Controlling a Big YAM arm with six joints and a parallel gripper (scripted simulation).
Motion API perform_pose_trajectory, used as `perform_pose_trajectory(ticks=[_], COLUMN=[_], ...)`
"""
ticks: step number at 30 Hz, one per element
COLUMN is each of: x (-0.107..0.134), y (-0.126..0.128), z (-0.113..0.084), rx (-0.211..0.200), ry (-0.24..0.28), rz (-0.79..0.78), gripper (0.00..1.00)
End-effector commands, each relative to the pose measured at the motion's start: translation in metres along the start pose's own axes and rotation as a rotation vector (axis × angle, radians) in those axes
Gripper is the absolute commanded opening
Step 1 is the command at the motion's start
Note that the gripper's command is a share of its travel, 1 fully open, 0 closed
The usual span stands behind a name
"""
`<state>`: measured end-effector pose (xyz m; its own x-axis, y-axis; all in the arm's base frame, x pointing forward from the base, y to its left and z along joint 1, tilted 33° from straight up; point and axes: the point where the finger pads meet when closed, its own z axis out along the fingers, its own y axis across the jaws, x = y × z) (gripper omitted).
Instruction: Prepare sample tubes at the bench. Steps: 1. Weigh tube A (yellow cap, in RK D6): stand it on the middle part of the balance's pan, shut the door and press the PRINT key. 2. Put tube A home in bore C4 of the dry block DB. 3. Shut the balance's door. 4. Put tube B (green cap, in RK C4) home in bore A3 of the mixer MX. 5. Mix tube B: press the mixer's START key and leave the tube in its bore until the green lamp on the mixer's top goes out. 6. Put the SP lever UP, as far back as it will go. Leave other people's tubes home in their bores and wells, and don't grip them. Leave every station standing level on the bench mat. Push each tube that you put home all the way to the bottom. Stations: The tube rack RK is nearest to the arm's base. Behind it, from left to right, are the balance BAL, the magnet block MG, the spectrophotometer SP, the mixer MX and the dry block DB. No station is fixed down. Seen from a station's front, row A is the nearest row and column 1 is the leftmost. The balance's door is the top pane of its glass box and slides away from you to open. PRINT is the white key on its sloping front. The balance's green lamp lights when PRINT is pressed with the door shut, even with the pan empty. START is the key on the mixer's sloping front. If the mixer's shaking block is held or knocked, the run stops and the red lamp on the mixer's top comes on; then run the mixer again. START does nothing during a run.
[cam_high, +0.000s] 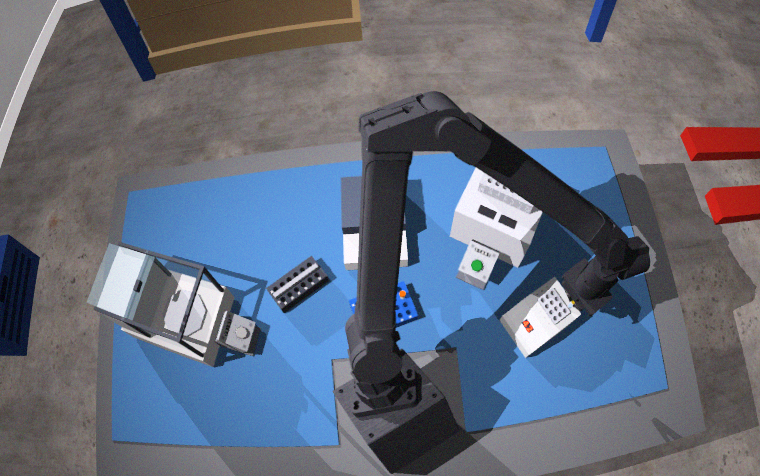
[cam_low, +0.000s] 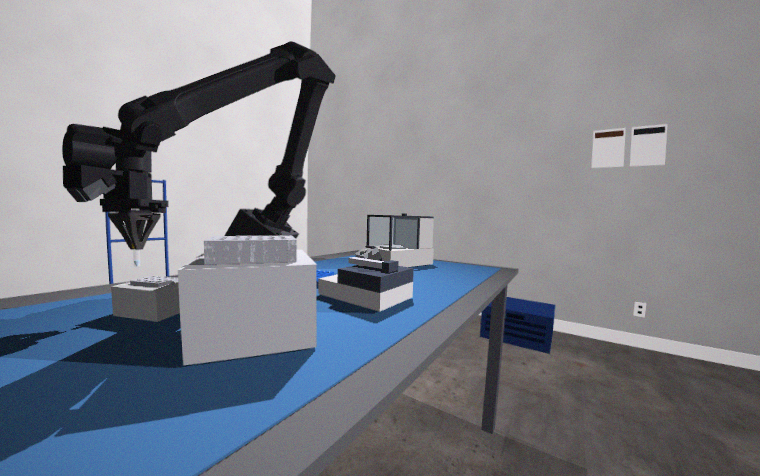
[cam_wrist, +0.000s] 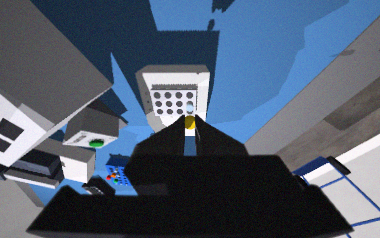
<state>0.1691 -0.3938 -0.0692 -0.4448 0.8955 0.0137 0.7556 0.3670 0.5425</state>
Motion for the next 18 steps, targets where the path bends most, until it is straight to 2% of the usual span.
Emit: perform_pose_trajectory(ticks=[1, 6, 7, 8, 18], x=[-0.011, -0.011, -0.005, 0.000, -0.002], y=[0.000, 0.000, 0.003, 0.003, 0.003], z=[-0.007, -0.007, 0.008, 0.012, 0.022], rx=[0.006, 0.006, 0.001, -0.002, 0.000], ry=[-0.022, -0.022, 0.001, 0.009, 0.000], rz=[-0.008, -0.008, -0.003, 0.002, 0.000], gripper=[0.09, 0.09, 0.09, 0.09, 0.09])
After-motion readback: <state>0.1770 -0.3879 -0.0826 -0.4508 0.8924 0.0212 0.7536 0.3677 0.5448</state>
